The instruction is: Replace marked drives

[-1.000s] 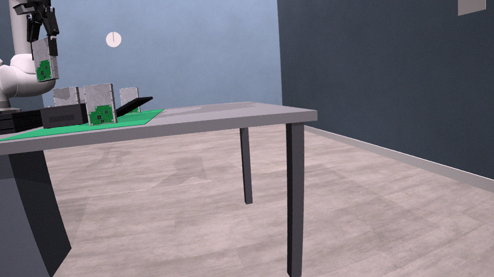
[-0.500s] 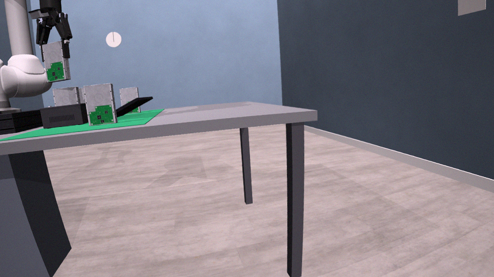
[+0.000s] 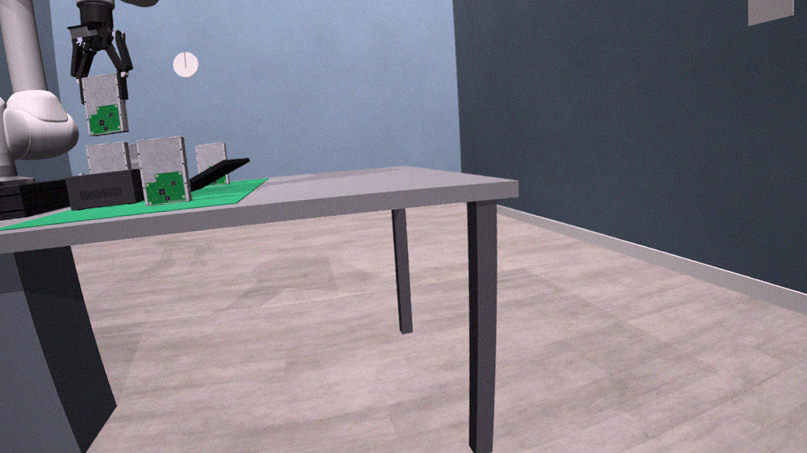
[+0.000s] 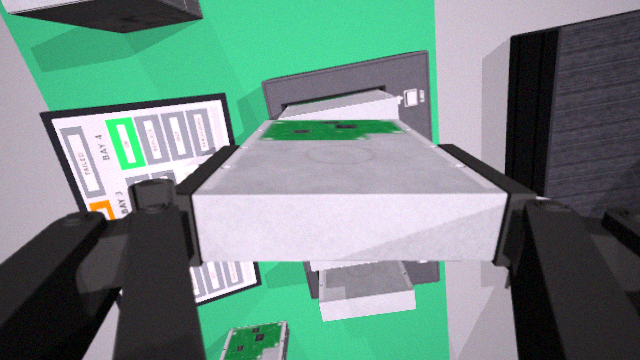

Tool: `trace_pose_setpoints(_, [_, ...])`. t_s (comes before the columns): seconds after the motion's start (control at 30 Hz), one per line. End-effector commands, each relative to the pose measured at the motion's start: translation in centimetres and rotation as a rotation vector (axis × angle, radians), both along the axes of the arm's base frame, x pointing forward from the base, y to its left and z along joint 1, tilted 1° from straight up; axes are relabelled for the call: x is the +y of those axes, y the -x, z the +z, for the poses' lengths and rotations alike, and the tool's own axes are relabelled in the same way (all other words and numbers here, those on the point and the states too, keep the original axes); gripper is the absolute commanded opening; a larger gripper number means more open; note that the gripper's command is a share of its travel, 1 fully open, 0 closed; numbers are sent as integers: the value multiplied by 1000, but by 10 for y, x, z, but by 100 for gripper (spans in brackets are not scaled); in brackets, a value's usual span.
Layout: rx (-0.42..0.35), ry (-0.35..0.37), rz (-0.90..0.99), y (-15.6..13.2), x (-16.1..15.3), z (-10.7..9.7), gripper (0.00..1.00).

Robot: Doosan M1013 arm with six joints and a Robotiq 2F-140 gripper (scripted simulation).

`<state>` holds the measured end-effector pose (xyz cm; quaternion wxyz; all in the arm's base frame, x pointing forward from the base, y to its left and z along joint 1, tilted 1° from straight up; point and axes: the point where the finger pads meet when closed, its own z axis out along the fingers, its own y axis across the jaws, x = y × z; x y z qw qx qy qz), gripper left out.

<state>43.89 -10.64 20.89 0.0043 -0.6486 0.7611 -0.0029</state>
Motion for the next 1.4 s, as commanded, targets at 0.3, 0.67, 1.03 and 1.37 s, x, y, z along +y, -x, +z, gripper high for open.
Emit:
trace_pose_setpoints(0.3, [-2,1,106,5,40,0,10])
trace_pose_setpoints(0.67, [-2,2,161,9,59,0,10])
trace_pose_setpoints(1.03, [-2,2,170,10,62,0,10])
trace_pose_setpoints(1.37, [-2,2,170,9,62,-1,10])
